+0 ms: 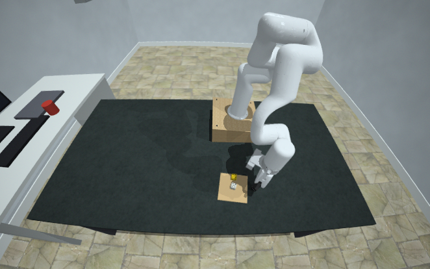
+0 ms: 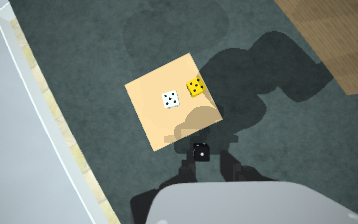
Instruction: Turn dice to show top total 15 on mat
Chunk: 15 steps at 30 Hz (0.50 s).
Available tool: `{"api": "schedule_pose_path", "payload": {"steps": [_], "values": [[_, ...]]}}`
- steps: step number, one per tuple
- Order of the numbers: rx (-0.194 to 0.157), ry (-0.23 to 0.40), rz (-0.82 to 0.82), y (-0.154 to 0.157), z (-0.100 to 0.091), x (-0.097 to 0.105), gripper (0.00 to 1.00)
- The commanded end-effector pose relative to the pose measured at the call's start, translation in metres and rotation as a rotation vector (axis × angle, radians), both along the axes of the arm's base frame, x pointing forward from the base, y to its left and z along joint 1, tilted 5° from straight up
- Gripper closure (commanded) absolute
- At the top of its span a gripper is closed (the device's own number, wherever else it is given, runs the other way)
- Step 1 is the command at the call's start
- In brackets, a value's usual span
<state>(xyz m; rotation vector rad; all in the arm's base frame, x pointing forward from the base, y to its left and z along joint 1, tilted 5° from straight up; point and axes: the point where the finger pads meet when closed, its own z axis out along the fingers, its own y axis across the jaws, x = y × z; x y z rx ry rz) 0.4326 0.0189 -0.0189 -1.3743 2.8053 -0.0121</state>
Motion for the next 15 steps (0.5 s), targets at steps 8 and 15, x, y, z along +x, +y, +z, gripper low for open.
{"api": "schedule_pose_path", "payload": {"steps": [8, 15], "values": [[0.000, -0.004, 0.000, 0.001, -0.014, 0.002, 0.58], [0.000, -0.004, 0.000, 0.002, -0.020, 0.002, 0.58]]}}
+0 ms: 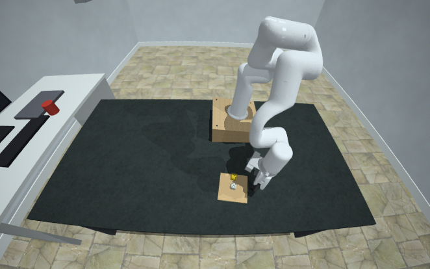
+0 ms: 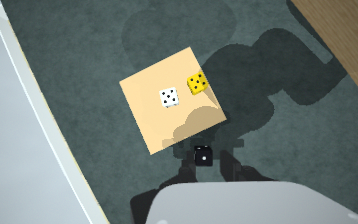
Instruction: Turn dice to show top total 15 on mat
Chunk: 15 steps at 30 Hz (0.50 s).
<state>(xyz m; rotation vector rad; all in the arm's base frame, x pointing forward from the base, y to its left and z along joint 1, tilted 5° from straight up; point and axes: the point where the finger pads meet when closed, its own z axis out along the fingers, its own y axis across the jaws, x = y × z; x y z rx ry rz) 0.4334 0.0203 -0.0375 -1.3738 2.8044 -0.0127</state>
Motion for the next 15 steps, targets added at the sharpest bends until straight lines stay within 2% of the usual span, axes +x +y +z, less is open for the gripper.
{"api": "schedule_pose_path", "payload": {"steps": [1, 15], "values": [[0.000, -0.003, 0.000, 0.0002, -0.0024, 0.0011, 0.58], [0.000, -0.003, 0.000, 0.0006, -0.0075, 0.0012, 0.58]]}}
